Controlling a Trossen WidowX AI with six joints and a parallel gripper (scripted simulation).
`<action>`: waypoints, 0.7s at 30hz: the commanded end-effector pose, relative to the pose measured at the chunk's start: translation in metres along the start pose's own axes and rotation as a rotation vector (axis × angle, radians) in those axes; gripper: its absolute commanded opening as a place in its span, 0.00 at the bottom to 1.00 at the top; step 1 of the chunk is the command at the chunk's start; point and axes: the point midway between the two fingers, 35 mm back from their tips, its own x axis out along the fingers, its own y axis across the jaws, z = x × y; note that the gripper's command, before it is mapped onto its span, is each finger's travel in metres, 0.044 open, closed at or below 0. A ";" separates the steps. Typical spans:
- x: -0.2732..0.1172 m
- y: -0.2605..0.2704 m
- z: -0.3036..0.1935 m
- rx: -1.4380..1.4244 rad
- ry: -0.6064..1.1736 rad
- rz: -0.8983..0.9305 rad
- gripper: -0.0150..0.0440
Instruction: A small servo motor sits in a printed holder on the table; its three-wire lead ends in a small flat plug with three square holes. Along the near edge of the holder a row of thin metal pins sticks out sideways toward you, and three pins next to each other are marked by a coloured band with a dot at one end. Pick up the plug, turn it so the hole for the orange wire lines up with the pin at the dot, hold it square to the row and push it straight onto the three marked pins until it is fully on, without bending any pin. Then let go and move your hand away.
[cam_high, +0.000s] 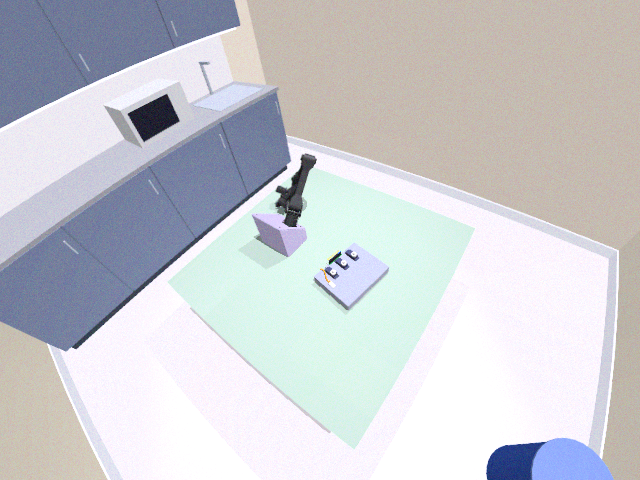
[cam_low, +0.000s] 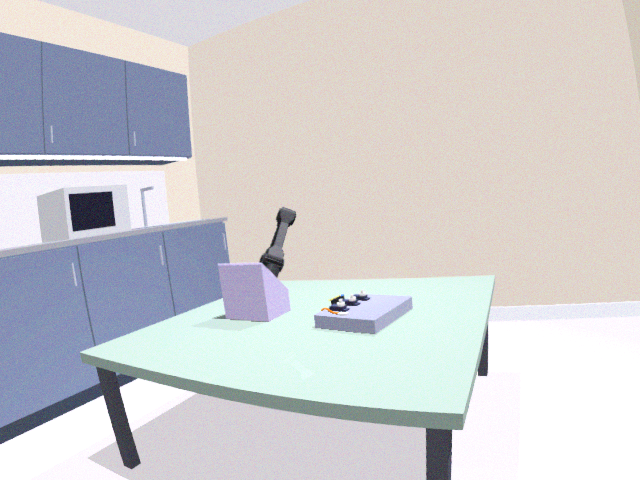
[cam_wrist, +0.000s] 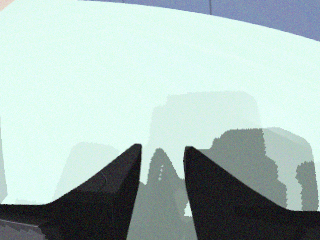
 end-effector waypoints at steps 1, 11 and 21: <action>-0.004 -0.006 -0.001 0.008 0.008 -0.020 0.45; -0.012 -0.012 -0.005 0.046 0.011 -0.049 0.45; -0.021 -0.019 -0.008 0.083 0.008 -0.087 0.45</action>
